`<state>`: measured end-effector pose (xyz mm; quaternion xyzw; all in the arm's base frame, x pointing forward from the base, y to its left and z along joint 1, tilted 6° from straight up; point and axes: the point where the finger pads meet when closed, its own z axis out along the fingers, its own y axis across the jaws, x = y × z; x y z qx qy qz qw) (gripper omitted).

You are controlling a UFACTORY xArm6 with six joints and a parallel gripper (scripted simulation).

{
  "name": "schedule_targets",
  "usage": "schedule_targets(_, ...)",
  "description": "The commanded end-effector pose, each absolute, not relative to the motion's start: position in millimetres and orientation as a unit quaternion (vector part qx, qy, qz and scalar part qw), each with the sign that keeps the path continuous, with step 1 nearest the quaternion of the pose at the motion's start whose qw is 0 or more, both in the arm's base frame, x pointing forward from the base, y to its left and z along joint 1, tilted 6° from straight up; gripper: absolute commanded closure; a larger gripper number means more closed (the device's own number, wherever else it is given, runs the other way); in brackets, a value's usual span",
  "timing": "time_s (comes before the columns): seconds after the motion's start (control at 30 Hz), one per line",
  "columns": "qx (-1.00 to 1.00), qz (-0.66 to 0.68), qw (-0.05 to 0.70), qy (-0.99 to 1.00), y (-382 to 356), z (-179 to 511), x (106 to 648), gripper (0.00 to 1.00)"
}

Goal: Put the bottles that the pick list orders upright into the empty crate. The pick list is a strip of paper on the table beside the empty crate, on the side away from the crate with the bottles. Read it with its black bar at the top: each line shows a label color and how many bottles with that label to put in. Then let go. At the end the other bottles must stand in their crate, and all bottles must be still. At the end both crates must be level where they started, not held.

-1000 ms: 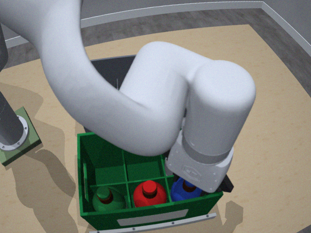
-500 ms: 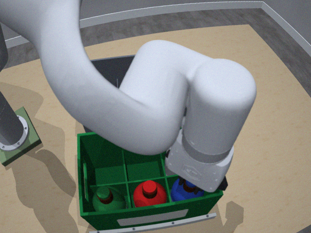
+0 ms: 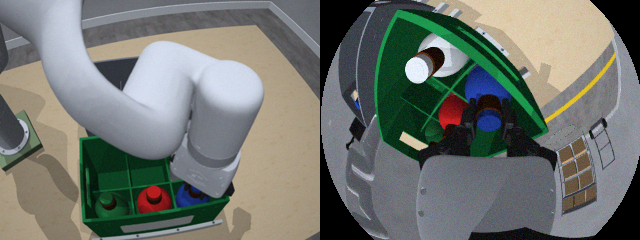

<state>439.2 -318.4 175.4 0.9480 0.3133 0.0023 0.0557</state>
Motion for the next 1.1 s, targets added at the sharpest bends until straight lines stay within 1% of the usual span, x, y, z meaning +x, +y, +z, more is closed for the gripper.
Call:
schedule_targets(0.0,0.948,0.004,0.058,0.313,-319,178,441,1.00)
schedule_targets(0.77,0.948,0.004,0.058,0.313,-319,178,441,1.00)
schedule_targets(1.07,0.948,0.004,0.058,0.313,-318,193,440,1.00)
